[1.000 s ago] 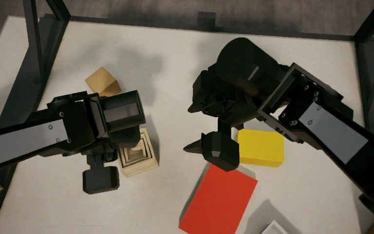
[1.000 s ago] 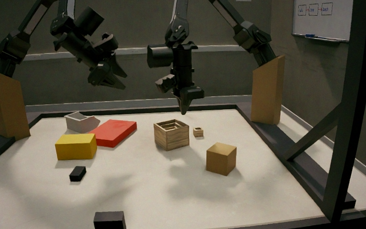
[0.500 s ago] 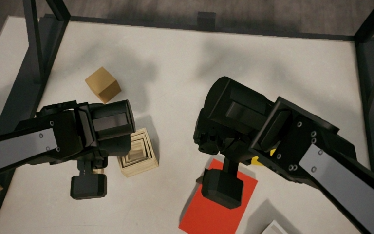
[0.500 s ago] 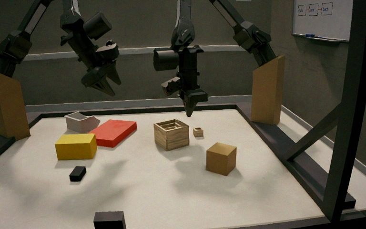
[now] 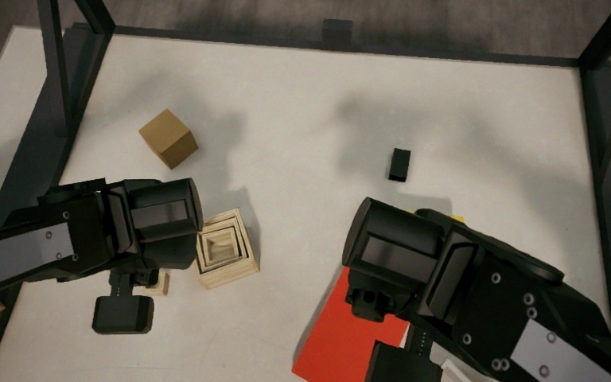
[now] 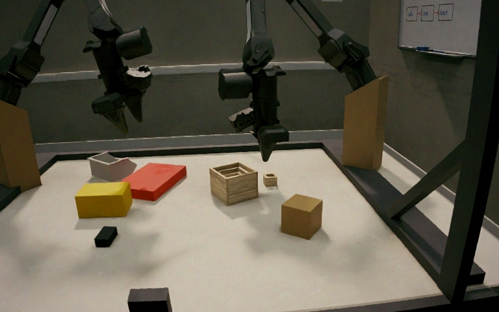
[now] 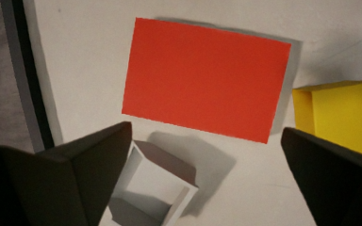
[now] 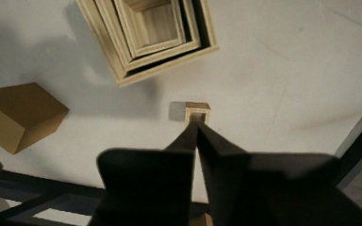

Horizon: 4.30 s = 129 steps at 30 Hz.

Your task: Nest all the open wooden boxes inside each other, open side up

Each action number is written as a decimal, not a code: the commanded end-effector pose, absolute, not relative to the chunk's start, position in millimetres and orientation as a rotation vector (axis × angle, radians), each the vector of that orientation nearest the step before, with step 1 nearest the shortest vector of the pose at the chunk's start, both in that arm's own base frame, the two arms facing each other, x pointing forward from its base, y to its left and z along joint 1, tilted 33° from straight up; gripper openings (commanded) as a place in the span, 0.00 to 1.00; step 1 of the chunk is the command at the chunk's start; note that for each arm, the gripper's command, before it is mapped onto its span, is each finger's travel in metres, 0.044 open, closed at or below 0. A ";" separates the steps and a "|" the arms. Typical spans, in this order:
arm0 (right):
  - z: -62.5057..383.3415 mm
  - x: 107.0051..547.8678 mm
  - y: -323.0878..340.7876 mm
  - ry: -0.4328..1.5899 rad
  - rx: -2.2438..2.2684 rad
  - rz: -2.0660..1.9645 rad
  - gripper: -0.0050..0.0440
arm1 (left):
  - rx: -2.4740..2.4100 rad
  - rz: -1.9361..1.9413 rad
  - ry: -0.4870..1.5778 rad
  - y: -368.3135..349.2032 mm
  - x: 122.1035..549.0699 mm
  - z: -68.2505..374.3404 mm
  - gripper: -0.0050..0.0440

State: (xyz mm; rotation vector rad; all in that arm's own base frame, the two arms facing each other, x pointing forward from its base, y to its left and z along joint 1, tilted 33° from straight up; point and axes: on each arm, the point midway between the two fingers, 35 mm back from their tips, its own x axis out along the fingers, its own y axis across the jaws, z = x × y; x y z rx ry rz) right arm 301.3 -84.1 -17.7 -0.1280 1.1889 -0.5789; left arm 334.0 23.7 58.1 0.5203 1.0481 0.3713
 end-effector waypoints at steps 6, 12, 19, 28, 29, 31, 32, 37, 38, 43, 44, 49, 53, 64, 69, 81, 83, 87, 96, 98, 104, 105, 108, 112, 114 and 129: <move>-18.6 292.6 -88.5 1.154 -0.082 -0.606 0.00 | 0.453 0.353 1.233 42.5 285.5 59.4 0.92; -21.3 289.2 -89.6 1.154 -0.075 -0.613 0.00 | 0.432 0.350 1.274 45.8 273.9 59.5 0.92; -39.7 293.8 -98.1 1.168 -0.084 -0.606 0.00 | 0.440 0.348 1.274 45.1 276.4 59.5 0.92; -55.1 296.8 -107.3 1.168 -0.086 -0.606 0.00 | 0.440 0.348 1.274 45.1 276.4 59.5 0.92; -55.6 297.1 -107.7 1.168 -0.086 -0.607 0.00 | 0.440 0.348 1.274 45.1 276.4 59.5 0.92; -57.4 299.0 -108.9 1.167 -0.085 -0.607 0.00 | 0.440 0.348 1.274 45.1 276.4 59.5 0.92; -58.5 299.8 -109.6 1.167 -0.085 -0.606 0.00 | 0.440 0.348 1.274 45.1 276.4 59.5 0.92; -61.8 303.8 -112.2 1.164 -0.083 -0.607 0.00 | 0.440 0.348 1.274 45.1 276.4 59.5 0.92; -61.8 303.7 -112.3 1.164 -0.084 -0.608 0.15 | 0.440 0.348 1.274 45.1 276.4 59.5 0.92; -59.5 303.4 -111.4 1.158 -0.083 -0.609 0.30 | 0.440 0.348 1.274 45.1 276.4 59.5 0.92; -59.5 303.4 -111.4 1.158 -0.083 -0.609 0.30 | 0.440 0.348 1.274 45.1 276.4 59.5 0.92; -59.5 303.4 -111.4 1.158 -0.083 -0.609 0.30 | 0.440 0.348 1.274 45.1 276.4 59.5 0.92; -59.5 303.4 -111.4 1.158 -0.083 -0.609 0.30 | 0.440 0.348 1.274 45.1 276.4 59.5 0.92; -58.4 303.5 -111.0 1.157 -0.082 -0.609 0.30 | 0.440 0.348 1.274 45.1 276.4 59.5 0.92; -44.7 302.8 -104.0 1.148 -0.081 -0.612 0.30 | 0.440 0.348 1.274 45.1 276.4 59.5 0.92; -12.1 290.0 -84.0 1.151 -0.080 -0.611 0.30 | 0.440 0.348 1.274 45.1 276.4 59.5 0.92; -8.0 288.1 -81.5 1.151 -0.081 -0.611 0.30 | 0.440 0.348 1.274 45.1 276.4 59.5 0.92; -7.8 290.9 -81.9 1.147 -0.079 -0.610 0.30 | 0.440 0.348 1.274 45.1 276.4 59.5 0.92; -4.1 311.7 -78.6 1.149 -0.081 -0.610 0.30 | 0.440 0.348 1.274 45.1 276.4 59.5 0.92; -0.2 318.3 -76.2 1.150 -0.081 -0.610 0.30 | 0.440 0.348 1.274 45.1 276.4 59.5 0.92; 12.0 337.2 -68.2 1.151 -0.080 -0.609 0.30 | 0.440 0.348 1.274 45.1 276.4 59.5 0.92; 14.1 340.2 -66.8 1.151 -0.080 -0.609 0.30 | 0.440 0.348 1.274 45.1 276.4 59.5 0.92; 16.3 343.2 -65.3 1.151 -0.079 -0.609 0.30 | 0.440 0.348 1.274 45.1 276.4 59.5 0.92; 25.0 354.7 -59.3 1.152 -0.079 -0.609 0.30 | 0.440 0.348 1.274 45.1 276.4 59.5 0.92; 29.4 360.2 -56.2 1.152 -0.079 -0.609 0.30 | 0.440 0.348 1.274 45.1 276.4 59.5 0.92; 49.9 382.6 -40.9 1.154 -0.078 -0.607 0.30 | 0.440 0.348 1.274 45.1 276.4 59.5 0.92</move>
